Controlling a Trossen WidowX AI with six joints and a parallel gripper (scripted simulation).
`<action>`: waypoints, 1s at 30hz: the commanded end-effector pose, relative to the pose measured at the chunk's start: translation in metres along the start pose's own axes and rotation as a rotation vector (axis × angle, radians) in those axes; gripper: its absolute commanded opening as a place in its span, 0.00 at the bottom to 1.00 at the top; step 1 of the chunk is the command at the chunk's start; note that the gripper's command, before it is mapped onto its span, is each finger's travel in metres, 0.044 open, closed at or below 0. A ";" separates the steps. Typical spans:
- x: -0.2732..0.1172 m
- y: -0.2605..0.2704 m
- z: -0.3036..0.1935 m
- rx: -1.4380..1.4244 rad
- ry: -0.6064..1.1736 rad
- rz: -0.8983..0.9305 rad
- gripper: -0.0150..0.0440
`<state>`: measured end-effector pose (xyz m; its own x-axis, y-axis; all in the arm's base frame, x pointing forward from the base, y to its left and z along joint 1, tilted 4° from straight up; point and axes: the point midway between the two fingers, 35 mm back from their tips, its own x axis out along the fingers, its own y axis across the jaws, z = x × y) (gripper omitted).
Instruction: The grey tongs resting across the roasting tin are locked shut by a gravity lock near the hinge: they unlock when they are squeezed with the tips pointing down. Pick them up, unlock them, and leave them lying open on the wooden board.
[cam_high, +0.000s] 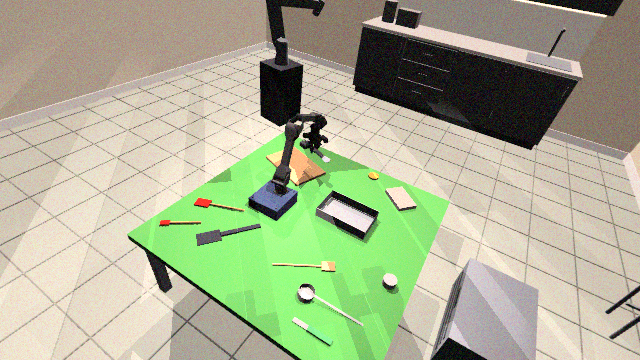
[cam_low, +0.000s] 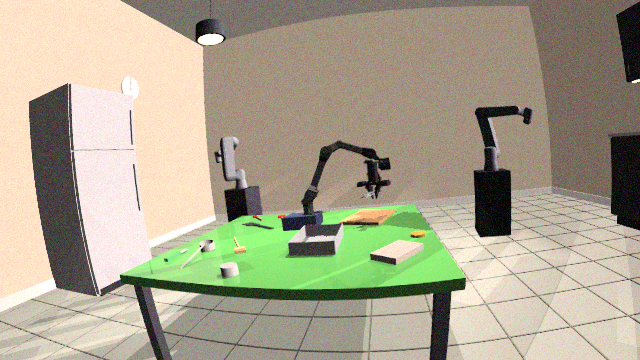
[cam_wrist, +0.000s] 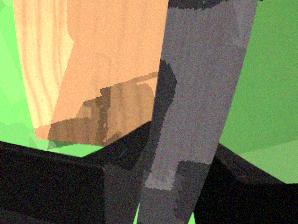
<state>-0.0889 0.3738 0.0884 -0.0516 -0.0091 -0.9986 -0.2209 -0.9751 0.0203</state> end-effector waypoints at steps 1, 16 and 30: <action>-0.001 0.013 0.023 0.088 -0.009 0.001 0.00; -0.002 0.062 0.089 0.378 -0.015 0.011 0.00; -0.002 0.079 0.106 0.460 -0.015 0.015 0.00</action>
<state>-0.2080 0.3218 0.0970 -0.0687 -0.0146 -0.9975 -0.6221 -0.7811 0.0543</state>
